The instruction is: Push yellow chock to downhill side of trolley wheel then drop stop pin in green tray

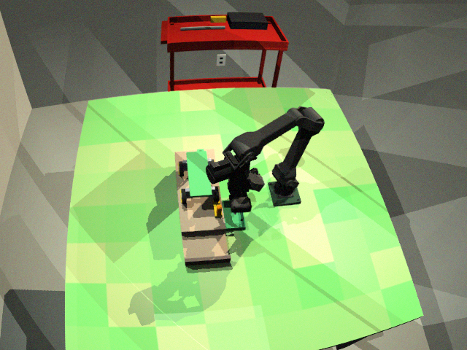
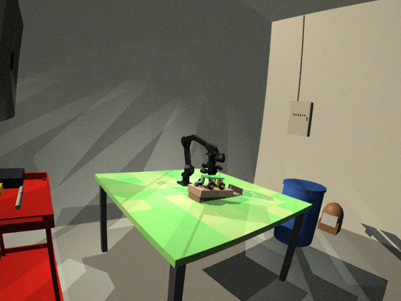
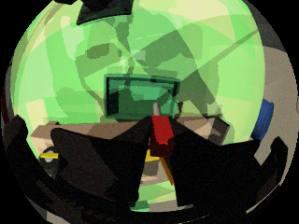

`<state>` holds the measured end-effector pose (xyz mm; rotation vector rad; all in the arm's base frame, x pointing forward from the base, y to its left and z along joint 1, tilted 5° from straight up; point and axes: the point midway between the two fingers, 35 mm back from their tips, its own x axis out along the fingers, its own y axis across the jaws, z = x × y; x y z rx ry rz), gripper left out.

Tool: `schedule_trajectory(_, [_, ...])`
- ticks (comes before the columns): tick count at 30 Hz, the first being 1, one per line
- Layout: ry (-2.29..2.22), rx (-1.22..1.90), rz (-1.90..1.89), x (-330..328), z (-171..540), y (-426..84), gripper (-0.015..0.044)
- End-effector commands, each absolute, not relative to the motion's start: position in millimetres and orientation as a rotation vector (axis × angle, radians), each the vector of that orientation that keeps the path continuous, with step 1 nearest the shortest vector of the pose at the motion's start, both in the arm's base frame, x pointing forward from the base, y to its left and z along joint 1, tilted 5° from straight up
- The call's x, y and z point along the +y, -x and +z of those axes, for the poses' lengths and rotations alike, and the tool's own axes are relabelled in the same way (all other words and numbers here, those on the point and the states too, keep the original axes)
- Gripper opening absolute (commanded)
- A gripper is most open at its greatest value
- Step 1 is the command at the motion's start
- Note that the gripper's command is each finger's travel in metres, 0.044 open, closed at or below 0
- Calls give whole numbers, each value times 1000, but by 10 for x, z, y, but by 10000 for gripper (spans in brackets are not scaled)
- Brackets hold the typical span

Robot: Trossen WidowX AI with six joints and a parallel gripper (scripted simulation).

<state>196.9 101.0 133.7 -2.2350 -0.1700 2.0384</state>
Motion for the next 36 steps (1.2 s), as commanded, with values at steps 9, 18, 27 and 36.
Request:
schedule_trajectory(9, [2222,-215,2013,1209,988,-1997,0])
schedule_trajectory(18, [2222,-215,2013,1211,952,-1999,131])
schedule_trajectory(27, [2222,-214,2013,1149,930,-2000,190])
schedule_trajectory(36, [2223,-214,2013,1093,906,-2003,190])
